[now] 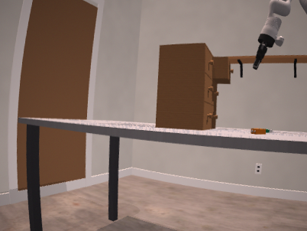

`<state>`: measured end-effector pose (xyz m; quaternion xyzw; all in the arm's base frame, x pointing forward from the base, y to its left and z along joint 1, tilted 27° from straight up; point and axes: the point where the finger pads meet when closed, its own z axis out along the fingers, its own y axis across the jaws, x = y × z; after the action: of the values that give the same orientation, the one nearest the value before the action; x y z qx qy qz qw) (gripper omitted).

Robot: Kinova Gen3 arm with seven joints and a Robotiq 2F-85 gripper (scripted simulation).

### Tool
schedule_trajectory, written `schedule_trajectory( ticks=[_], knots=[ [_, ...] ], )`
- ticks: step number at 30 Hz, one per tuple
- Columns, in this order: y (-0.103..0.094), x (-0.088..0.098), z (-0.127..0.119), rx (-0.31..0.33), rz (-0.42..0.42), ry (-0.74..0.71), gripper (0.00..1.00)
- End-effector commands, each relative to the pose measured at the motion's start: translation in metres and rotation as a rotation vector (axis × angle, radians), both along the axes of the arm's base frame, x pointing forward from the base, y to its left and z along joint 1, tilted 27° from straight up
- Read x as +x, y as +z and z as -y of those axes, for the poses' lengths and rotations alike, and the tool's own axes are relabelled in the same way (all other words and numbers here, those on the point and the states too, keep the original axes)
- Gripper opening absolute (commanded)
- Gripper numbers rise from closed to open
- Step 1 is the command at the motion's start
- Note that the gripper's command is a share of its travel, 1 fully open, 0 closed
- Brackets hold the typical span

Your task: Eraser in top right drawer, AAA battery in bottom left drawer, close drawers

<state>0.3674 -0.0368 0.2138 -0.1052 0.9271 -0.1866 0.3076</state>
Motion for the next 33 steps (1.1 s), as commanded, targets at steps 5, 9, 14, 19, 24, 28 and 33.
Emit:
schedule_trajectory(
  ticks=[5, 9, 14, 19, 24, 28, 33],
  knots=[
    [0.006, 0.002, -0.002, -0.006, 0.003, 0.001, 0.33],
    [0.007, 0.000, -0.003, -0.006, -0.003, -0.001, 0.33],
    [0.008, -0.002, -0.003, -0.006, -0.009, -0.004, 0.33],
    [0.010, -0.005, -0.004, -0.006, -0.021, -0.008, 0.33],
    [0.013, -0.008, -0.005, -0.008, -0.035, -0.015, 0.33],
    [0.015, -0.012, -0.006, -0.008, -0.050, -0.020, 0.33],
    [0.017, -0.015, -0.007, -0.009, -0.061, -0.026, 0.33]
  ],
)
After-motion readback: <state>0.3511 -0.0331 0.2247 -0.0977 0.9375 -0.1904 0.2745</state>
